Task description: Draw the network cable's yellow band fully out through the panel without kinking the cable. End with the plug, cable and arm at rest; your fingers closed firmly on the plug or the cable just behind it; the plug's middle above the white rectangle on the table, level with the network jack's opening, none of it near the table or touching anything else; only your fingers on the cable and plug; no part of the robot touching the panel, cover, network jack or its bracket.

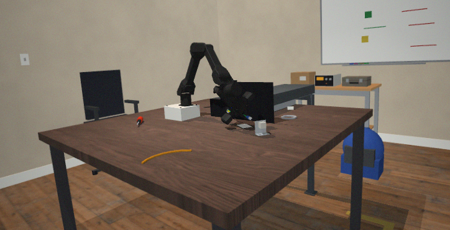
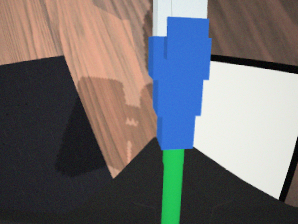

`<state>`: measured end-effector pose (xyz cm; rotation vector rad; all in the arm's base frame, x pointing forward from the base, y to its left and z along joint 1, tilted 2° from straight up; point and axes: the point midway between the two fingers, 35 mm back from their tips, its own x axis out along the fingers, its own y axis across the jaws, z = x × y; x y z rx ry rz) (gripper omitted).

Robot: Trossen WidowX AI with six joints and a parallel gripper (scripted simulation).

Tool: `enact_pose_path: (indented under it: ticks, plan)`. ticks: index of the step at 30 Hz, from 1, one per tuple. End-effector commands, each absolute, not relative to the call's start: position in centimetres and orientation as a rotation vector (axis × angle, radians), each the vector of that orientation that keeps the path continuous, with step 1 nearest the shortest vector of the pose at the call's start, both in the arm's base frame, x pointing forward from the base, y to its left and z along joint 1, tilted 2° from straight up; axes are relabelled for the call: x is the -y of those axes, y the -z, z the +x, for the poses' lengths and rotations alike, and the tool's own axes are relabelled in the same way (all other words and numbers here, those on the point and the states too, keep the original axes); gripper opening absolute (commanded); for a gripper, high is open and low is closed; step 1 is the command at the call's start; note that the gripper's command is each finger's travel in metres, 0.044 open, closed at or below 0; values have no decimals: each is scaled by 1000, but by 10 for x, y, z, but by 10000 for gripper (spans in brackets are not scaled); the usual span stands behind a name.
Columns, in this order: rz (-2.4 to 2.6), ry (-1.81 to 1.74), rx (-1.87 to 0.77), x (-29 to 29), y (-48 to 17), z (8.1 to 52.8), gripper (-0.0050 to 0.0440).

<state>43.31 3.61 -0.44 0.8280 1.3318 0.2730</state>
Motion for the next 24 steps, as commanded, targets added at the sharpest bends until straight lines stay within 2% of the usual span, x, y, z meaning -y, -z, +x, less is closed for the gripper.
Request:
enact_pose_path:
  ticks: [1,24]
  plan:
    - [818,-288,-1297,-39,-11,433,-50]
    - [827,-281,-1317,-40,6,427,-50]
